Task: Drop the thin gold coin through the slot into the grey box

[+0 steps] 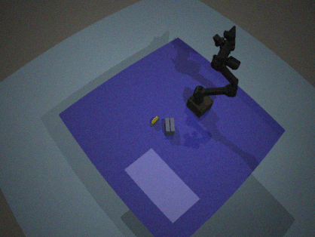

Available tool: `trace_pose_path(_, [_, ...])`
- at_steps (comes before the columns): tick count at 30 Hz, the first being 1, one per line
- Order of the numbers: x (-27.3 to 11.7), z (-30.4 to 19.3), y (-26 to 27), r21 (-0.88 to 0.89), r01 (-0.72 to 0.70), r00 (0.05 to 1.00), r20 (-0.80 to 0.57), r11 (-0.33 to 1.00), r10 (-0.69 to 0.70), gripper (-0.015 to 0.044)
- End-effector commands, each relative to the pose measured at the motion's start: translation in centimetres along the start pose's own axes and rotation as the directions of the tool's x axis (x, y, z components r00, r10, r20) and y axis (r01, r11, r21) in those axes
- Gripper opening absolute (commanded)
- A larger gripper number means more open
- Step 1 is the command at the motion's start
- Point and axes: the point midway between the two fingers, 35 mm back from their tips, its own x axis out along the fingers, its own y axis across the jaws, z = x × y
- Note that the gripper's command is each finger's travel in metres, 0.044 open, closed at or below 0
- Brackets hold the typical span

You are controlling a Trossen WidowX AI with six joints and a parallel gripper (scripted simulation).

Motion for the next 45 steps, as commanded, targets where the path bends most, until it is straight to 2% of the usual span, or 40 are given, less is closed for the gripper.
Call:
trace_pose_path(1, [0.0, 0.2, -0.1, -0.015, 0.005, 1.000, 0.004, 1.000, -0.005, 0.0374])
trace_pose_path(5, [-0.3, 4.5, -2.4, -0.298, 0.118, 0.992, 0.088, 0.947, -0.096, 0.0269])
trace_pose_path(9, [-1.6, 10.0, -4.8, -0.578, 0.285, 0.957, 0.210, 0.765, -0.197, 0.0164])
trace_pose_path(12, [-3.1, 14.2, -6.1, -0.719, 0.407, 0.913, 0.310, 0.563, -0.263, 0.0161])
trace_pose_path(16, [-5.7, 19.8, -7.4, -0.808, 0.536, 0.829, 0.450, 0.243, -0.330, 0.0161])
trace_pose_path(20, [-9.2, 25.2, -7.9, -0.791, 0.603, 0.716, 0.593, -0.102, -0.368, 0.0161])
trace_pose_path(23, [-12.5, 29.2, -7.9, -0.714, 0.593, 0.607, 0.700, -0.371, -0.377, 0.0161])
trace_pose_path(26, [-16.2, 32.8, -7.4, -0.597, 0.523, 0.483, 0.796, -0.609, -0.365, 0.0161])
trace_pose_path(29, [-20.3, 36.0, -6.5, -0.459, 0.393, 0.347, 0.876, -0.797, -0.334, 0.0161])
trace_pose_path(34, [-27.5, 40.0, -4.1, -0.264, 0.111, 0.111, 0.961, -0.958, -0.252, 0.0161])
trace_pose_path(40, [-36.4, 42.5, -0.1, -0.145, -0.278, -0.165, 0.981, -0.950, -0.101, 0.0161])
trace_pose_path(45, [-43.2, 42.9, 4.9, -0.165, -0.614, -0.367, 0.925, -0.772, 0.094, 0.0161])
